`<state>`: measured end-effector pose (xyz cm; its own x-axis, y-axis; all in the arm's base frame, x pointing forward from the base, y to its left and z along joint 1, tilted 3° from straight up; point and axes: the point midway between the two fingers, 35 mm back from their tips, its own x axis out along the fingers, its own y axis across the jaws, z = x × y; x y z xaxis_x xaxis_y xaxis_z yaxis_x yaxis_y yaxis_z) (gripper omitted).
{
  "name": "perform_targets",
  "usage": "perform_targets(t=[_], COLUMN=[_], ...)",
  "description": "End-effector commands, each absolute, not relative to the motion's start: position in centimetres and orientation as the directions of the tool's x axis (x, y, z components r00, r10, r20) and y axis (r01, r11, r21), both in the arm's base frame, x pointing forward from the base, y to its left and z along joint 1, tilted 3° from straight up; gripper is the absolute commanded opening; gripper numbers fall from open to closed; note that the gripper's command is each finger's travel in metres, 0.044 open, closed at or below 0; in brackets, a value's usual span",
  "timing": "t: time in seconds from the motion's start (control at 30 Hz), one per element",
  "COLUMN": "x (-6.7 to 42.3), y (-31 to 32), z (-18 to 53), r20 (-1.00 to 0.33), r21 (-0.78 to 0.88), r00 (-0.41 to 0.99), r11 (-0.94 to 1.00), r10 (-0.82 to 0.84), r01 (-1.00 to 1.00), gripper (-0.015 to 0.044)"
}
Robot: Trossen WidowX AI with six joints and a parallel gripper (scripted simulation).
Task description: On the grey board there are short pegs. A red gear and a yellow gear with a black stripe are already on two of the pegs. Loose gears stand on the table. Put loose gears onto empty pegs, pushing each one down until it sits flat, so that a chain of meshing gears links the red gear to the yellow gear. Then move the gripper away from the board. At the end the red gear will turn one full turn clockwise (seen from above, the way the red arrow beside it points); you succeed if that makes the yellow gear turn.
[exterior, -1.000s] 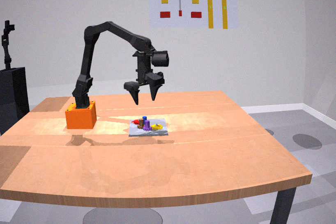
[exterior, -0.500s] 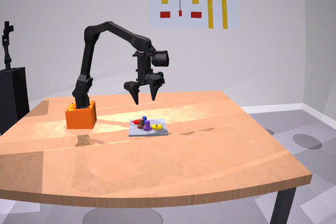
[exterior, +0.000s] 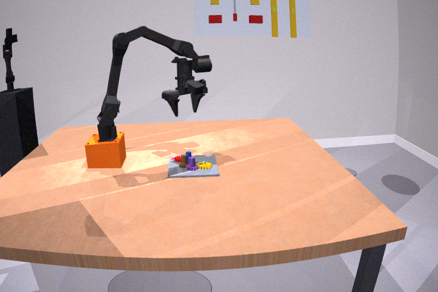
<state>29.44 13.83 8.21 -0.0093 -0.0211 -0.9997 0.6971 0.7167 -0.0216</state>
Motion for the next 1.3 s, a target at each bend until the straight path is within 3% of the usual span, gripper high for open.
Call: perform_targets(t=[0.0, 0.27, 1.27], x=[26.1, 18.3, 18.3], y=[19.2, 26.4, 26.4], z=[9.0, 10.0, 10.0], r20=[-1.0, -1.0, -1.0], r21=[-0.015, -0.023, -0.023], r00=[-0.013, -0.025, -0.025], r11=[0.712, 0.712, 0.712], r10=[-0.009, -0.007, -0.007], r01=[0.702, 0.701, 0.701], gripper=[0.044, 0.044, 0.044])
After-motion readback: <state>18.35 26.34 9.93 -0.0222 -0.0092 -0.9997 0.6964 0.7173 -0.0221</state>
